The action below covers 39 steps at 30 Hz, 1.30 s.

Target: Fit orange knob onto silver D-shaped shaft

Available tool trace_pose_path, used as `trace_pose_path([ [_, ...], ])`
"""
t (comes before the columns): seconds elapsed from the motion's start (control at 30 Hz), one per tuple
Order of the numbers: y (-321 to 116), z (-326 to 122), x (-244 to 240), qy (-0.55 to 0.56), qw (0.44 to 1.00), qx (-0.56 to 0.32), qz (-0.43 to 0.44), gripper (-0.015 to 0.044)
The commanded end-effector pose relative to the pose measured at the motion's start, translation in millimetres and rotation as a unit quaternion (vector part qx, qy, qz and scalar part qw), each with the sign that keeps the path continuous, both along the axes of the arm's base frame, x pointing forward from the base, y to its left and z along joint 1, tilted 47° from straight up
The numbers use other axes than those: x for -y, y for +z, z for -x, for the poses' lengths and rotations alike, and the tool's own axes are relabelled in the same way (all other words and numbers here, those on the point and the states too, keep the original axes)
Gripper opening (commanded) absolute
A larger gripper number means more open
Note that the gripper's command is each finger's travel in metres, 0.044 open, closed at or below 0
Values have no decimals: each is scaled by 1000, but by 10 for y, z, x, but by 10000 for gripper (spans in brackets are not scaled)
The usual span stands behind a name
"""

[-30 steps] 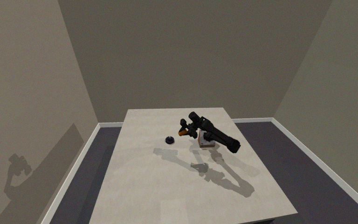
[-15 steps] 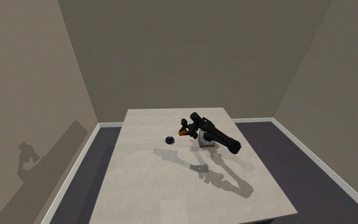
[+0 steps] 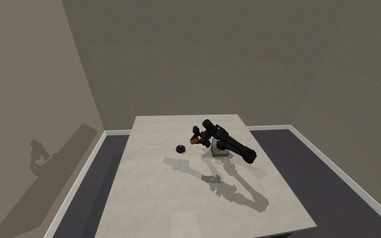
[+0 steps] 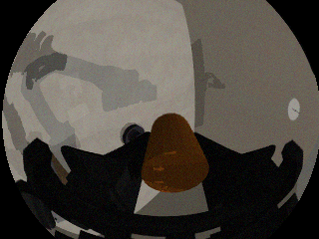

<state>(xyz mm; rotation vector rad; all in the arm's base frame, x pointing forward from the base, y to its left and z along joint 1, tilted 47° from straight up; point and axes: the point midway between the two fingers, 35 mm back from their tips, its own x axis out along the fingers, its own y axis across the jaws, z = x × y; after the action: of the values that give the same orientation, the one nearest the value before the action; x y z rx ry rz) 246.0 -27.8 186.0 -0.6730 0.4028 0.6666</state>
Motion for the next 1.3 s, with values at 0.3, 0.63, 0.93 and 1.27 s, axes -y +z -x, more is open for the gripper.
trace_pose_path([
  [0.3,32,-4,-35,8,1000,-1,-2,0],
  [0.63,-75,-44,-165,72,995,-60,-13,0],
  [0.93,-190,-86,-285,133,984,-118,-23,0],
  [1.27,-321,-133,-420,199,963,-180,-35,0],
])
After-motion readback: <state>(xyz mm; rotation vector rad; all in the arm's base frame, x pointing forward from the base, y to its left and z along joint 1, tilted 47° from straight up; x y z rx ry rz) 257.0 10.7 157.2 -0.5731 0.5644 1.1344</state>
